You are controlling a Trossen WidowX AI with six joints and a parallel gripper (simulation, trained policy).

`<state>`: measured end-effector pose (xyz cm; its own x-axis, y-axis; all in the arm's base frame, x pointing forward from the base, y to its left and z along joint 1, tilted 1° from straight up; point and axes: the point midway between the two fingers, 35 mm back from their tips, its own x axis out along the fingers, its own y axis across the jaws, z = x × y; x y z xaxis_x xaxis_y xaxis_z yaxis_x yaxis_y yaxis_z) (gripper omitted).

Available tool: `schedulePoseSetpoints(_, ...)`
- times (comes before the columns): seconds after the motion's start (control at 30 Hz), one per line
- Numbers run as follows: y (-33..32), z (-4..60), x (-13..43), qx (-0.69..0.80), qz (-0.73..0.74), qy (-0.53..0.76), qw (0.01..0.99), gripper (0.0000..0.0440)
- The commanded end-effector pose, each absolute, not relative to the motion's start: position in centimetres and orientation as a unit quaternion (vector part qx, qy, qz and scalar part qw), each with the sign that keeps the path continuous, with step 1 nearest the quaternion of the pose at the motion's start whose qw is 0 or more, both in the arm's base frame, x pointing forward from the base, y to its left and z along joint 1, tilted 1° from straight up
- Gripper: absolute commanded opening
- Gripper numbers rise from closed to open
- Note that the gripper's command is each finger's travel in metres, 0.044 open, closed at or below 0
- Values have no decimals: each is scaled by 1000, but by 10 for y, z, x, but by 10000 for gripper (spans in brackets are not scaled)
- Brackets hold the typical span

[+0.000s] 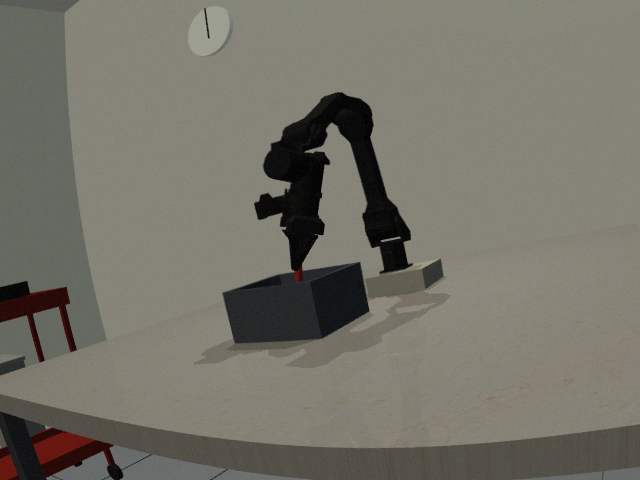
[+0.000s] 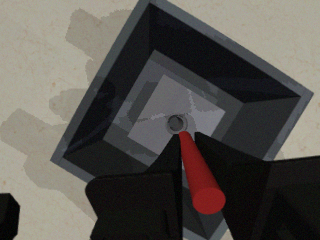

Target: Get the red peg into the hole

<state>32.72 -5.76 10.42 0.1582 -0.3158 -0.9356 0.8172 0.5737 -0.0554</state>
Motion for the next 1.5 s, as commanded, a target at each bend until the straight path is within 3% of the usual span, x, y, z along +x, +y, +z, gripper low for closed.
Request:
schedulePoseSetpoints(0.0, -63, 96, 335, 241, -379, 525, 723, 0)
schedulePoseSetpoints(0.13, -67, 83, 338, 234, -363, 543, 720, 11)
schedulePoseSetpoints(0.33, -71, 63, 340, 232, -345, 570, 708, 147)
schedulePoseSetpoints(0.4, -76, 63, 344, 226, -337, 573, 712, 152)
schedulePoseSetpoints(0.77, -80, 78, 378, 247, -297, 580, 717, 437)
schedulePoseSetpoints(1.47, -61, 118, 435, 274, -222, 567, 744, 440)
